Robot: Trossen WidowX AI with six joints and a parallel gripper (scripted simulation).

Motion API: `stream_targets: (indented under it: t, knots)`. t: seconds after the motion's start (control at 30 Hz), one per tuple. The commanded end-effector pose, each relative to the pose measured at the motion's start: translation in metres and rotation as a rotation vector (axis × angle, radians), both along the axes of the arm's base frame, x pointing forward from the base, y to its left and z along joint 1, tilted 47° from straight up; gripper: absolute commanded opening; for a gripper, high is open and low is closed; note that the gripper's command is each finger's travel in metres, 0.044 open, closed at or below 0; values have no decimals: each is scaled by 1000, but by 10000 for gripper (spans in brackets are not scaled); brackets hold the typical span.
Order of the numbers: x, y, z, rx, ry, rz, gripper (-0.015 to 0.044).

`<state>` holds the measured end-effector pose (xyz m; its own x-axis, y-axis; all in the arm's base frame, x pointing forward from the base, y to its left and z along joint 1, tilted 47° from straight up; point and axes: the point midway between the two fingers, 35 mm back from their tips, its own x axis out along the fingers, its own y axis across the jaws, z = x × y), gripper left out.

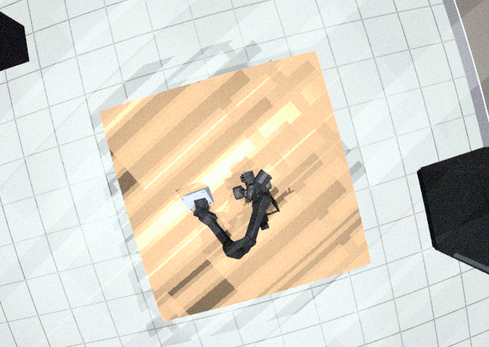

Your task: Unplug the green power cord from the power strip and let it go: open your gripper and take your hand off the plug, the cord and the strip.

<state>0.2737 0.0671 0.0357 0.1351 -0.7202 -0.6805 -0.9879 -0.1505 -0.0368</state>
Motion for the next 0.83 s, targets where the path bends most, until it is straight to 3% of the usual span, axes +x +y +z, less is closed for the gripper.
stream_targets:
  t: [0.0, 0.8]
  knots:
    - [-4, 25, -18, 2, 8, 6, 440]
    - [-8, 40, -30, 1, 7, 5, 440]
